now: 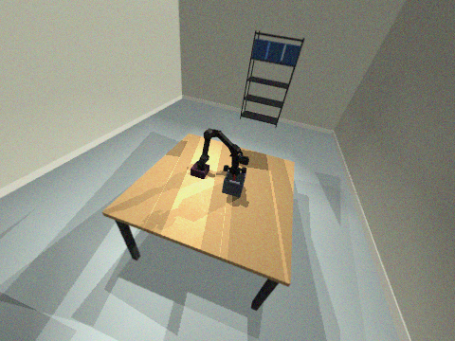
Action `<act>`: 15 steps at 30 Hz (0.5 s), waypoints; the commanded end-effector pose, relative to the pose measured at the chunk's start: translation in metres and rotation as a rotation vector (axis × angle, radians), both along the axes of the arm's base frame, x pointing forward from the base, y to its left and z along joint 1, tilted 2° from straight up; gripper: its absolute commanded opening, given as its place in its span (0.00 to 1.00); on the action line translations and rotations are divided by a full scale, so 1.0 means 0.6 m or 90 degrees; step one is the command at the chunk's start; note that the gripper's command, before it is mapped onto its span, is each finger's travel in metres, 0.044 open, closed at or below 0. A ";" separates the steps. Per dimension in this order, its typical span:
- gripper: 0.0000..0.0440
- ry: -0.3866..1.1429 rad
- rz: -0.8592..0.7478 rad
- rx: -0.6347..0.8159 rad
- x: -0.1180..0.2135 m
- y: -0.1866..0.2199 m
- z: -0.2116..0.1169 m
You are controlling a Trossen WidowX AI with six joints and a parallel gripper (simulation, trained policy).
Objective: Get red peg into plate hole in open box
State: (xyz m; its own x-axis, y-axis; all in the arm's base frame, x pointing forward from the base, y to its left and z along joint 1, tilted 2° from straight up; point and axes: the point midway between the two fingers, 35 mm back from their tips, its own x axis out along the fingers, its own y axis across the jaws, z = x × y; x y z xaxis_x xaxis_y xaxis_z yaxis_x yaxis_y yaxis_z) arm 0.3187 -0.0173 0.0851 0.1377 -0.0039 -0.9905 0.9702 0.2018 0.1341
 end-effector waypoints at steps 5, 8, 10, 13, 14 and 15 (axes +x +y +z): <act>0.00 0.011 0.013 0.006 0.005 -0.006 -0.032; 0.00 0.015 0.021 0.007 0.009 -0.007 -0.045; 0.00 0.017 0.025 0.006 0.011 -0.008 -0.053; 0.00 0.021 0.031 0.002 0.013 -0.010 -0.063; 0.00 0.023 0.033 0.000 0.014 -0.011 -0.065; 0.01 0.025 0.035 -0.002 0.015 -0.012 -0.067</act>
State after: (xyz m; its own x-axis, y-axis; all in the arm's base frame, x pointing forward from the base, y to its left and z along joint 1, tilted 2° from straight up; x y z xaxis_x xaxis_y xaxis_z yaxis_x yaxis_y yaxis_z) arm 0.3279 -0.0230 0.0500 0.1094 0.0074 -0.9940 0.9635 0.2452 0.1078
